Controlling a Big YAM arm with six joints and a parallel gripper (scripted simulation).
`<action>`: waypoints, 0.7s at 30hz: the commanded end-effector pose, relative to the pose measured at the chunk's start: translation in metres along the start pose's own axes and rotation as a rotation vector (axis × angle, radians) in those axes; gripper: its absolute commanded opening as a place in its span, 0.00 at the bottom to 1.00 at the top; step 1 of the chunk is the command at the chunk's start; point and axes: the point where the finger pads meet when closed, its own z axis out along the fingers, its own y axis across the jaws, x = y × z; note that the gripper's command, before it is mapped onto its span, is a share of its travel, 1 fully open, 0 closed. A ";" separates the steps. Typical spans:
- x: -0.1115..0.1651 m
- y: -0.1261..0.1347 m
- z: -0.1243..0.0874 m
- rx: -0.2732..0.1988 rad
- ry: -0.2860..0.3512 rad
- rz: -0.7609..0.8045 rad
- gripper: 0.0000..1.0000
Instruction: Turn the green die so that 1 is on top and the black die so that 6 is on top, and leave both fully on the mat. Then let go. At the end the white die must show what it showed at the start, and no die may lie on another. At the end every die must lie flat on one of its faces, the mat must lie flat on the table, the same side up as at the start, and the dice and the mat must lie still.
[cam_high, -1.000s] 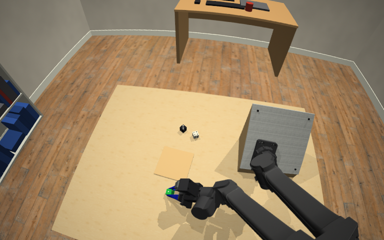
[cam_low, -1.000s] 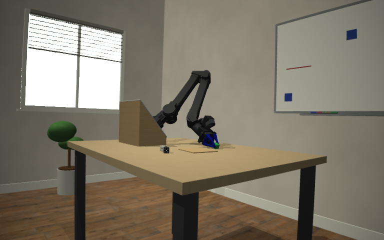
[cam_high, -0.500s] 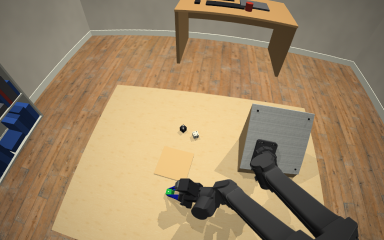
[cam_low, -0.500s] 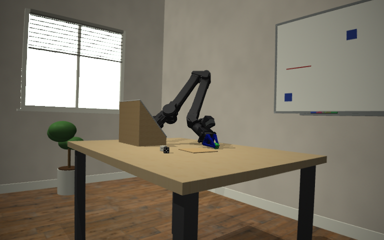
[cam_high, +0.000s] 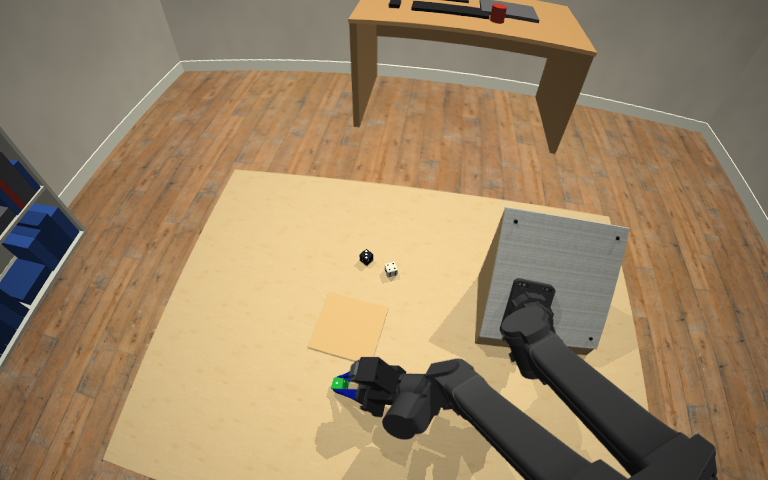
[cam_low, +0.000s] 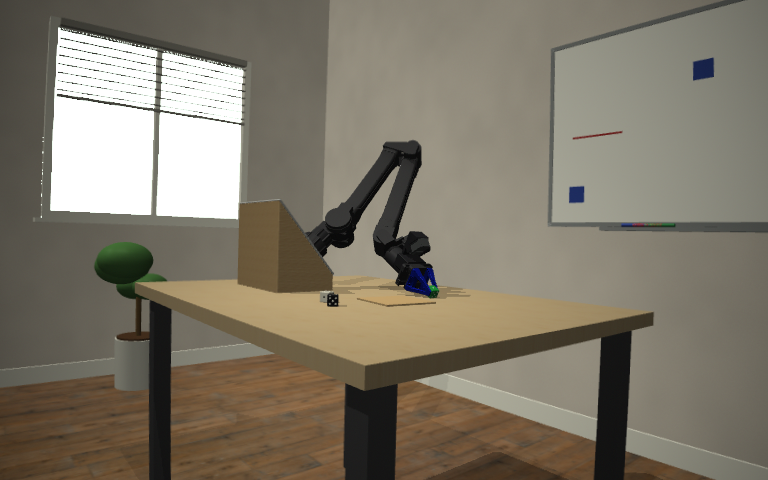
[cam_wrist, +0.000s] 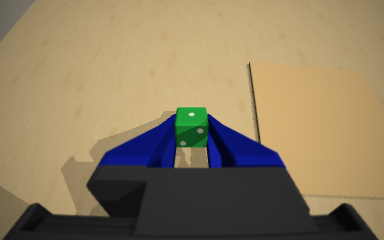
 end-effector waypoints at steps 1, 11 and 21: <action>-0.001 0.007 0.001 -0.020 -0.009 0.014 0.20; -0.001 0.007 0.001 -0.020 -0.009 0.014 0.20; -0.001 0.007 0.001 -0.020 -0.009 0.014 0.28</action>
